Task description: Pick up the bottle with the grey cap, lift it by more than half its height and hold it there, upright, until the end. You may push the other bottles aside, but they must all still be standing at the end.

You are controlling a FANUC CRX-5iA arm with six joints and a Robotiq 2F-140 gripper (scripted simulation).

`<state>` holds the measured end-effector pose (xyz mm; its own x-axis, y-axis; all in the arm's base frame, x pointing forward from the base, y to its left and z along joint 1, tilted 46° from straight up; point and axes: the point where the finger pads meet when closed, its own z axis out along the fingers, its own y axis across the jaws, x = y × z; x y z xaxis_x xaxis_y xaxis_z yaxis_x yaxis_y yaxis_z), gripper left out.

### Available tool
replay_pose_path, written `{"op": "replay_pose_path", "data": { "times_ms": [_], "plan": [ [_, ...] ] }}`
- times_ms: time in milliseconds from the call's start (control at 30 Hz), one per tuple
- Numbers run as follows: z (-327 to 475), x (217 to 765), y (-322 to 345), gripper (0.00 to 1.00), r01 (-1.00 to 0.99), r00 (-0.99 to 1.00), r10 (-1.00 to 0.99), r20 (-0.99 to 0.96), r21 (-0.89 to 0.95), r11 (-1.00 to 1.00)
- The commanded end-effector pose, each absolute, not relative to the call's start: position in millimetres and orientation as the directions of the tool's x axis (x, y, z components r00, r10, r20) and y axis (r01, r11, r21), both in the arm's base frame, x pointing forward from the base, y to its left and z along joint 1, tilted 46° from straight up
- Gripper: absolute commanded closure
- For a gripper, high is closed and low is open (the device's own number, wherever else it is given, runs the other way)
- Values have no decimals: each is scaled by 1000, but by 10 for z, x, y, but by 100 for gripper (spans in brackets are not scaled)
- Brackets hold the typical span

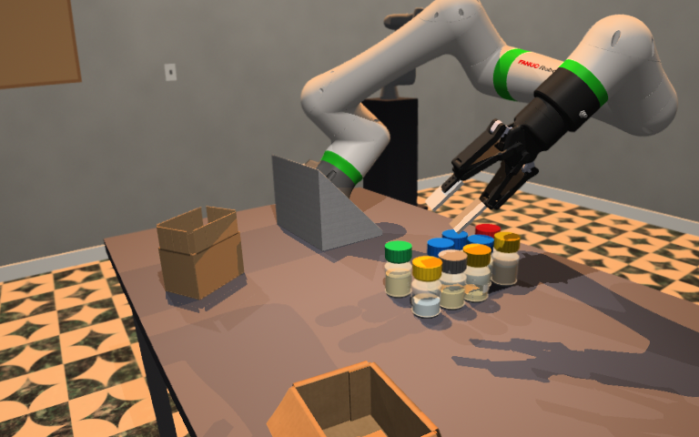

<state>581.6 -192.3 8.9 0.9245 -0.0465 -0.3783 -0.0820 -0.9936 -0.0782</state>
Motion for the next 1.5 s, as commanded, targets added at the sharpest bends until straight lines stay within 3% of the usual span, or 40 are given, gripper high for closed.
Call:
{"op": "replay_pose_path", "data": {
  "times_ms": [0,200,500,767,1067,1467],
  "plan": [
    [154,5647,-1849,49,-194,944,-152,-291,-121,-973],
    [174,5634,-1803,49,-220,931,-166,-326,-137,-966],
    [474,5175,-1350,49,-562,826,-500,-260,-317,-764],
    [489,5178,-1325,49,-579,813,-501,-296,-321,-750],
    [830,4809,-829,49,-805,544,-761,-353,-477,-354],
    [814,4827,-851,49,-801,558,-747,-361,-468,-372]
  ]
}}
